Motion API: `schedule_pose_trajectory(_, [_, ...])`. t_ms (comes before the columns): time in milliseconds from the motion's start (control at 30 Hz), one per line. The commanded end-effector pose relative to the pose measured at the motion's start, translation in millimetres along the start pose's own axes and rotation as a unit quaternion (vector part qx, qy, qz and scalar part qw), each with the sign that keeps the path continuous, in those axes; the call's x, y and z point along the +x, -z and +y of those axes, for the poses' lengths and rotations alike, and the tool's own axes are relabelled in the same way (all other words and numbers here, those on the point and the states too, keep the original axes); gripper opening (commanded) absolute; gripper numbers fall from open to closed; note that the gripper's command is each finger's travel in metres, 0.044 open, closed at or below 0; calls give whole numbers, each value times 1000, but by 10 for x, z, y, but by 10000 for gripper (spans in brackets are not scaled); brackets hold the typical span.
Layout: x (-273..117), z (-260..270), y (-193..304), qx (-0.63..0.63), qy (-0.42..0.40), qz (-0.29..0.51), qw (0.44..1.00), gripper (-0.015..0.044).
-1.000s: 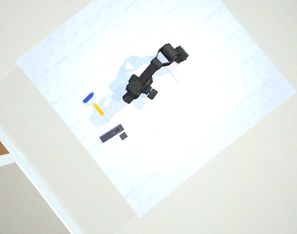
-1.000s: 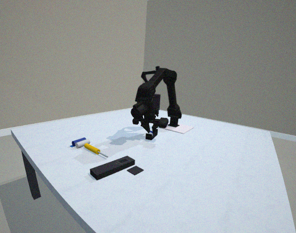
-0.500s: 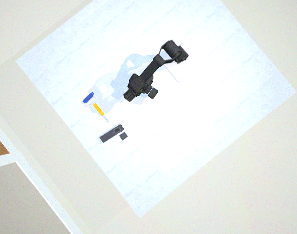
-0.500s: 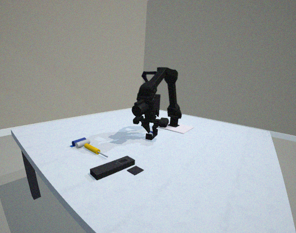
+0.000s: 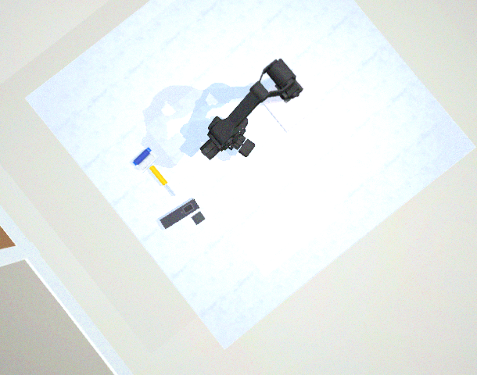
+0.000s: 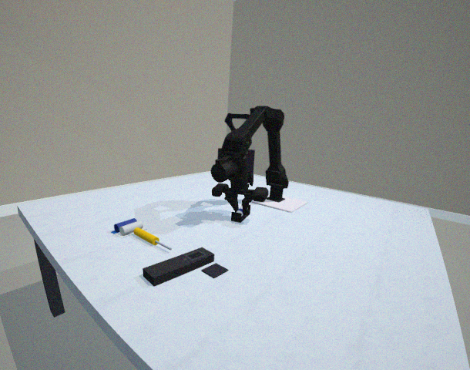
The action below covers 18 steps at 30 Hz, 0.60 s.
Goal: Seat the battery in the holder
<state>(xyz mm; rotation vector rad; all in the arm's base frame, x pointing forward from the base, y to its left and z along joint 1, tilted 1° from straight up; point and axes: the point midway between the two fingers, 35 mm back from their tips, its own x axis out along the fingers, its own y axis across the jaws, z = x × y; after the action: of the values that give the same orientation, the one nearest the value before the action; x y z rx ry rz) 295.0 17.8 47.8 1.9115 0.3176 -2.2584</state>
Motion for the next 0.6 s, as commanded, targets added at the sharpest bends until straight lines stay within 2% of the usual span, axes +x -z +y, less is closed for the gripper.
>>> schedule_pose_trajectory(0, [-9,-2,55,-3,1,24,1000,83])
schedule_pose_trajectory(567, [15,-3,37,-7,0,70,998,83])
